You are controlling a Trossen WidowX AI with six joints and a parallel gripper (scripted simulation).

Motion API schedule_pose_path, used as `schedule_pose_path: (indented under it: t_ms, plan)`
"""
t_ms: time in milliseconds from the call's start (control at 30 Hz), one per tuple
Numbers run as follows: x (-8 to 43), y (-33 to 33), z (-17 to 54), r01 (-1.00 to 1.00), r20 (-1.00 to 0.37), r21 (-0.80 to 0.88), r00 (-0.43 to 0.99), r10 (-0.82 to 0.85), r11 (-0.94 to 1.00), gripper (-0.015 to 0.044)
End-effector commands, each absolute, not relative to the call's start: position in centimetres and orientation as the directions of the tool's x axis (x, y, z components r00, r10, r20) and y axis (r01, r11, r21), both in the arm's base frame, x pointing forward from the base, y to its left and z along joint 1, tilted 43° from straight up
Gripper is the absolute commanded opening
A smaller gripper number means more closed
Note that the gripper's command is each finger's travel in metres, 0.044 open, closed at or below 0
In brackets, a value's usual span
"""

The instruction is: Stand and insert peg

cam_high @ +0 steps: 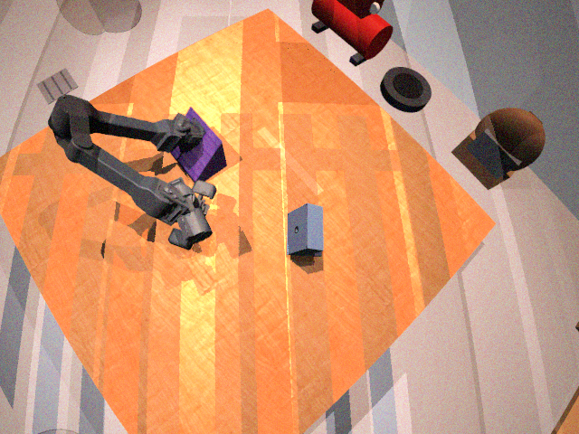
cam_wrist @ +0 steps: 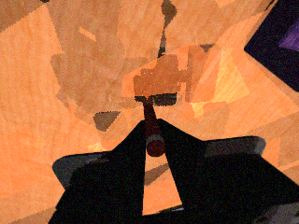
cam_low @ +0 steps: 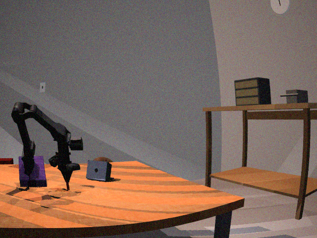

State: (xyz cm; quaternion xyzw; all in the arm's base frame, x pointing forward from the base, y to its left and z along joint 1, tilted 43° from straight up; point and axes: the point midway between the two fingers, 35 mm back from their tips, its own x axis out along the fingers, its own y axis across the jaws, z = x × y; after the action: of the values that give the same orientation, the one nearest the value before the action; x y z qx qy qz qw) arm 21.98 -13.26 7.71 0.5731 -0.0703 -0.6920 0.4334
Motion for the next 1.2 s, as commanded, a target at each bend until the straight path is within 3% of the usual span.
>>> schedule_pose_path:
  t_ms: [0, 800, 1167]
  plan:
    - [22.0, -13.2, 7.8, 0.516, -0.732, 0.595, 0.032, -0.681, -0.616, 0.0000]
    - [22.0, -7.5, 12.9, 0.521, -0.737, 0.588, 0.032, -0.675, -0.618, 0.0000]
    - [22.5, -7.1, 11.4, 0.534, -0.793, 0.533, 0.045, -0.608, -0.656, 0.0000]
